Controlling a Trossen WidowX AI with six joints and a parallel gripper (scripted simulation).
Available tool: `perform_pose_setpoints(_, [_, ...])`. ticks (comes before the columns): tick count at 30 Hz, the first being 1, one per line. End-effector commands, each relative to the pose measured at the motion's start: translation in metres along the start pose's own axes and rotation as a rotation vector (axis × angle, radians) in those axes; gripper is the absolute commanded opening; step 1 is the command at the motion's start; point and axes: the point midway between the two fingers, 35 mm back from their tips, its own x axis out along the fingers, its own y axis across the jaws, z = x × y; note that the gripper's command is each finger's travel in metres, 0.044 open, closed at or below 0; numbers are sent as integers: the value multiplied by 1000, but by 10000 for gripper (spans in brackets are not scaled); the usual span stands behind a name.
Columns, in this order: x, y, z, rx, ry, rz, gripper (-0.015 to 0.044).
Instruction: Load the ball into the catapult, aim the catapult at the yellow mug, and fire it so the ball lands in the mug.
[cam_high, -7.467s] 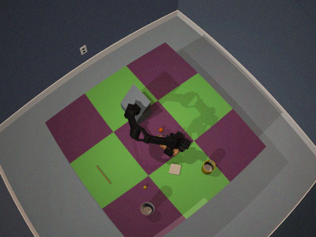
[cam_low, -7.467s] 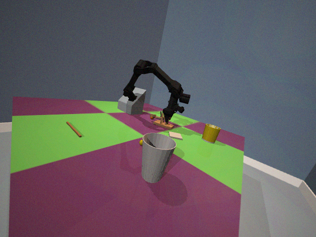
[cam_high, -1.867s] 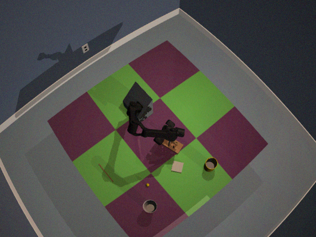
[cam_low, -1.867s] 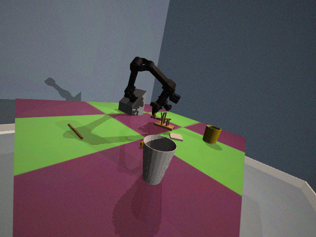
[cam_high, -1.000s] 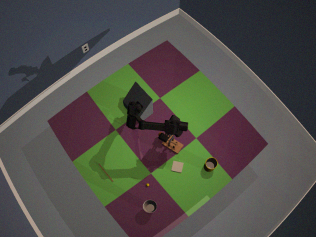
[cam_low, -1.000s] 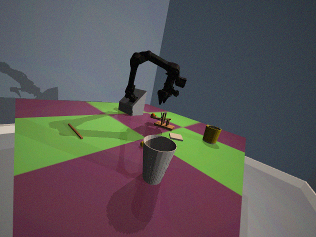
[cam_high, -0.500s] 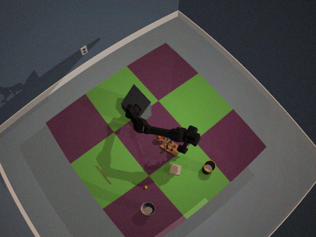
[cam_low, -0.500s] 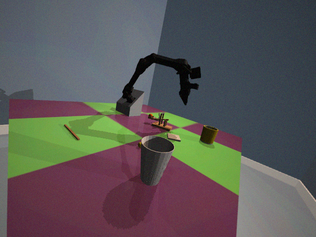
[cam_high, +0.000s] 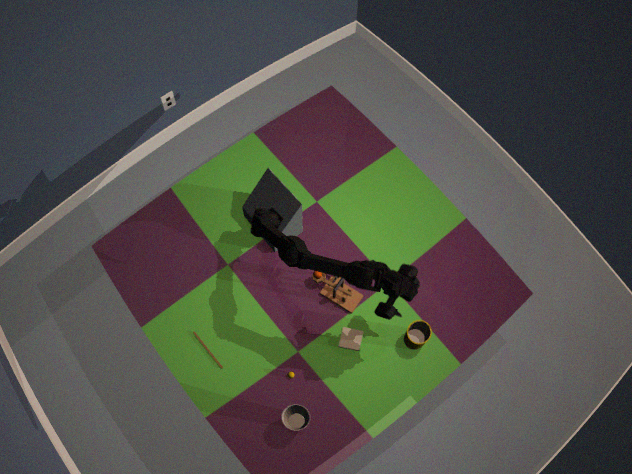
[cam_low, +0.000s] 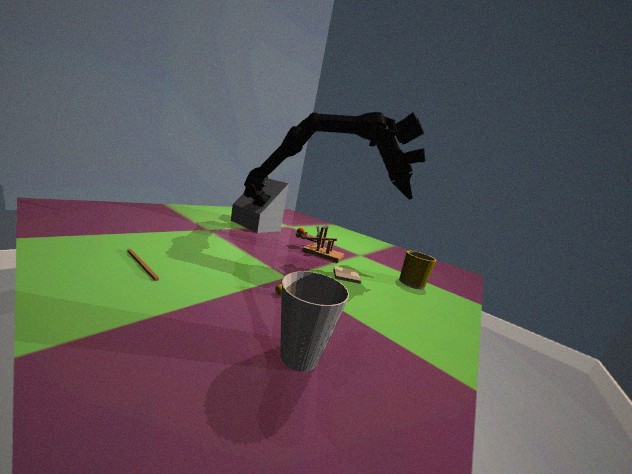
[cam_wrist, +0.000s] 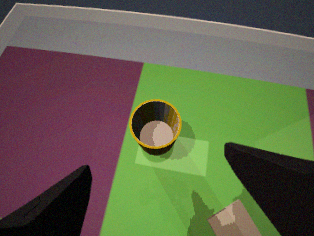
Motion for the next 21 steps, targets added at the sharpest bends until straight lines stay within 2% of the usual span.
perform_pose_setpoints(1, [2,0,2,-4,-5,-7,440])
perform_pose_setpoints(12, [2,0,2,-4,-5,-7,440])
perform_pose_setpoints(21, [2,0,2,-4,-5,-7,204])
